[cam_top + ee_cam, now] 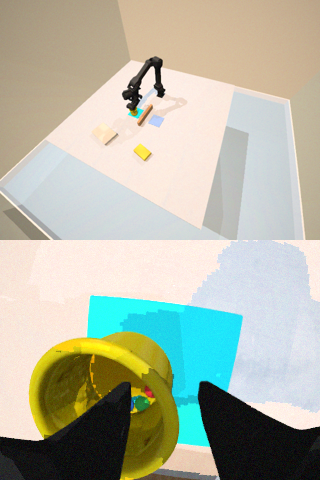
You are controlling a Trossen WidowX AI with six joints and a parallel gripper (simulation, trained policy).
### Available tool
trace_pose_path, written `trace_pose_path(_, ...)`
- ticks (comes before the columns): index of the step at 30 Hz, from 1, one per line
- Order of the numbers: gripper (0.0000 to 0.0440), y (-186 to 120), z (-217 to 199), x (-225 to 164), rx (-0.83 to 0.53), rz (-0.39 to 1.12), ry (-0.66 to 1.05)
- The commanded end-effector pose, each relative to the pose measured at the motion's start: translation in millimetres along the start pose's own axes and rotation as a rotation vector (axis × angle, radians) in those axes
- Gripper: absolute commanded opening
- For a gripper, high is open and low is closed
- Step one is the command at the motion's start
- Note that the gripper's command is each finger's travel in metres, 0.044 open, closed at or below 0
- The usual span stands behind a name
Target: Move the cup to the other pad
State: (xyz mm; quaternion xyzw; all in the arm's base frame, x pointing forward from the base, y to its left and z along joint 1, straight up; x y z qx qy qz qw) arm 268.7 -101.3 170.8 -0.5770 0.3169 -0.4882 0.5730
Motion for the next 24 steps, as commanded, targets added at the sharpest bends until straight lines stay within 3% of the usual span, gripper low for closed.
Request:
trace_pose_path(1,0.0178,-7.2,-3.6,-0.9,0.022,-0.003,0.002)
trace_pose_path(17,0.0251,-45.0,-19.7,0.4,0.104,-0.033,0.045)
trace_pose_path(20,0.0283,-55.9,-21.9,2.9,0.124,-0.05,0.053)
trace_pose_path(24,0.0363,-67.6,-24.9,7.3,0.138,-0.065,0.069)
Point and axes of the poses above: the point midway between the two fingers, 35 mm back from their tips, its own y axis out along the fingers, its own z axis across the jaws, x = y × z, the point moved 9 cm from there along -y, back along the fingers, and after that the axes turned 14 degrees about -y, right-handed, at the moved point
